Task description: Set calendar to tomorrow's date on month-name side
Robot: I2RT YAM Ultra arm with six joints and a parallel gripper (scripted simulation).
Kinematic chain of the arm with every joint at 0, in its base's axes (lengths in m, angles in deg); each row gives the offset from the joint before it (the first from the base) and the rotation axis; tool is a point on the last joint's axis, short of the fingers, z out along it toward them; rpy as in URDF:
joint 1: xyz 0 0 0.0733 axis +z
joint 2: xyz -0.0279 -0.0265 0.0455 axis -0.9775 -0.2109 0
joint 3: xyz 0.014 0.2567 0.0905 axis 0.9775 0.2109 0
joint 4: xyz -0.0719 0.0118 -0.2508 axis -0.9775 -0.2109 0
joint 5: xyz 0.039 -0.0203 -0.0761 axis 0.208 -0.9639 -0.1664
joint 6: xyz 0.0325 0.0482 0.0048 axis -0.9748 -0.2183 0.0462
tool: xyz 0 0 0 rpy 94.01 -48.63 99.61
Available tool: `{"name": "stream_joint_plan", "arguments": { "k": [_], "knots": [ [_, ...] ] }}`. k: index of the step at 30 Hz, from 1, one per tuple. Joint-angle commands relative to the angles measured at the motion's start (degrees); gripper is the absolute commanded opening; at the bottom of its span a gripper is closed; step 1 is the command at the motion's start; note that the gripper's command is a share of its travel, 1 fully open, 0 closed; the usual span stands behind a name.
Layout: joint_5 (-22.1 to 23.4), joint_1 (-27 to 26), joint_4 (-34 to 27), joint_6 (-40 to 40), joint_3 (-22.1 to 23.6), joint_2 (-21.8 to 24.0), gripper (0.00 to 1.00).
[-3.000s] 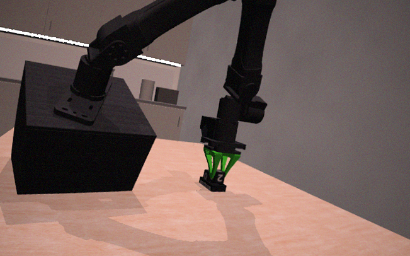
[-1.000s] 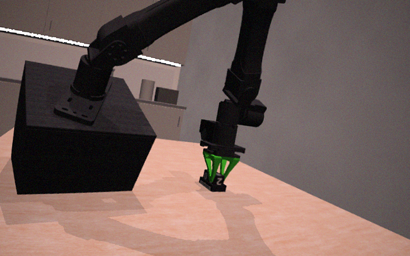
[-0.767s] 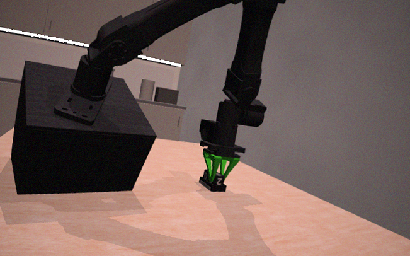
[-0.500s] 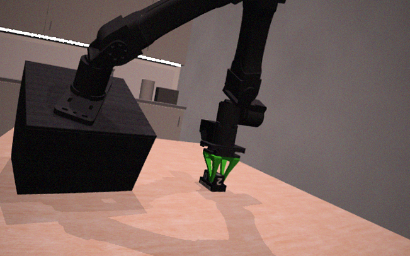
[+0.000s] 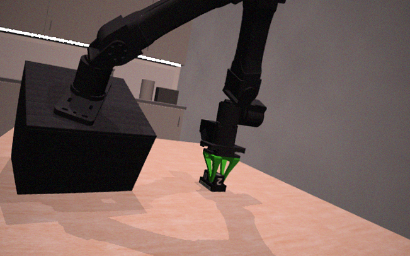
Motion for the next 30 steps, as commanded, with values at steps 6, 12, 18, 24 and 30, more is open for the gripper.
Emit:
{"name": "stream_joint_plan", "arguments": {
  "k": [6,12,18,24,30],
  "knots": [
    [0.25,0.21,0.07,0.05,-0.11,0.30,0.26],
    [0.25,0.21,0.07,0.05,-0.11,0.30,0.26],
    [0.25,0.21,0.07,0.05,-0.11,0.30,0.26],
    [0.25,0.21,0.07,0.05,-0.11,0.30,0.26],
    [0.25,0.21,0.07,0.05,-0.11,0.30,0.29]
  ]
}}
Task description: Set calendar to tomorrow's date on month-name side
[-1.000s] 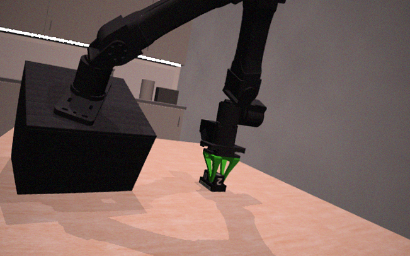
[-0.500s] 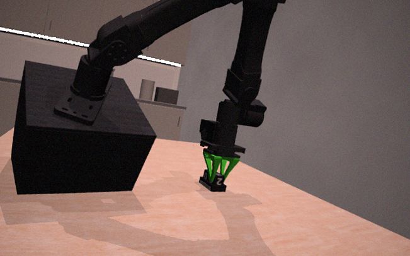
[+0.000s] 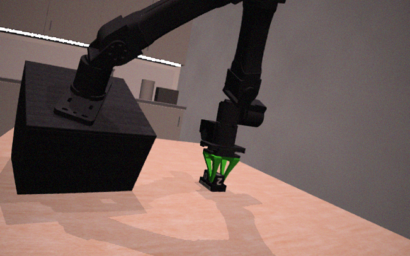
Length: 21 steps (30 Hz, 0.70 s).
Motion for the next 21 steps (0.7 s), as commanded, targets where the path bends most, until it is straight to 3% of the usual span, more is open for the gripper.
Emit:
{"name": "stream_joint_plan", "arguments": {
  "k": [1,11,21],
  "knots": [
    [0.25,0.21,0.07,0.05,-0.11,0.30,0.29],
    [0.25,0.21,0.07,0.05,-0.11,0.30,0.45],
    [0.25,0.21,0.07,0.05,-0.11,0.30,0.45]
  ]
}}
